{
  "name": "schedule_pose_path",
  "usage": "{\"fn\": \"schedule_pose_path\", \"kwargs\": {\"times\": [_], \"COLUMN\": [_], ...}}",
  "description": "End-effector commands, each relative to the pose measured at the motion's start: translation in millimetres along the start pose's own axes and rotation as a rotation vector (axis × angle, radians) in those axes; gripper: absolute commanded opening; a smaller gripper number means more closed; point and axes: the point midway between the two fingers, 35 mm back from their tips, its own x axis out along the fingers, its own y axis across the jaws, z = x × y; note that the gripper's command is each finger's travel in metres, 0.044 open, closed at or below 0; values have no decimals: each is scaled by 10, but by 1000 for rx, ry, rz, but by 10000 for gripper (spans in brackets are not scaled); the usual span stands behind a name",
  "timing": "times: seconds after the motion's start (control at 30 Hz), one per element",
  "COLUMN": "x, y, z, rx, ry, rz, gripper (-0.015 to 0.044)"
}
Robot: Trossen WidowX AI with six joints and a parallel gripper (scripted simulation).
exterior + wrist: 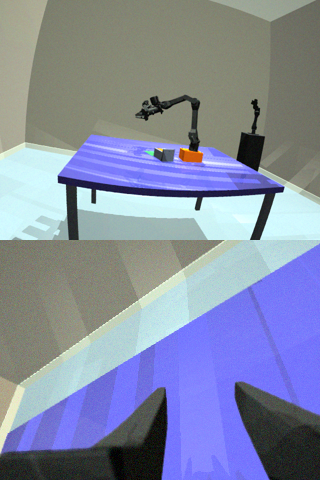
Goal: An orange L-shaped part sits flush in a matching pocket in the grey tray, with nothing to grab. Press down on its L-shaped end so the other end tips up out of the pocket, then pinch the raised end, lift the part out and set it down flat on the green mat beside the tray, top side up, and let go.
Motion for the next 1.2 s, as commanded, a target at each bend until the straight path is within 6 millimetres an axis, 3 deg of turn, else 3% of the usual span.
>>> {"fn": "schedule_pose_path", "kwargs": {"times": [0.0, 0.13, 0.27, 0.47, 0.63, 0.77, 1.17], "x": [128, 118, -36, -504, -1044, -1276, -1235], "y": [492, 906, 1269, 1636, 1750, 1748, 1721], "z": [-553, -1067, -1602, -2333, -2790, -2917, -2977], "rx": [-3, -39, -113, -299, -520, -625, -625], "ry": [198, 386, 582, 867, 1082, 1158, 1158], "rz": [14, 10, -5, -52, -112, -141, -141], "gripper": [180, 180, 180, 180, 180, 180, 180]}}
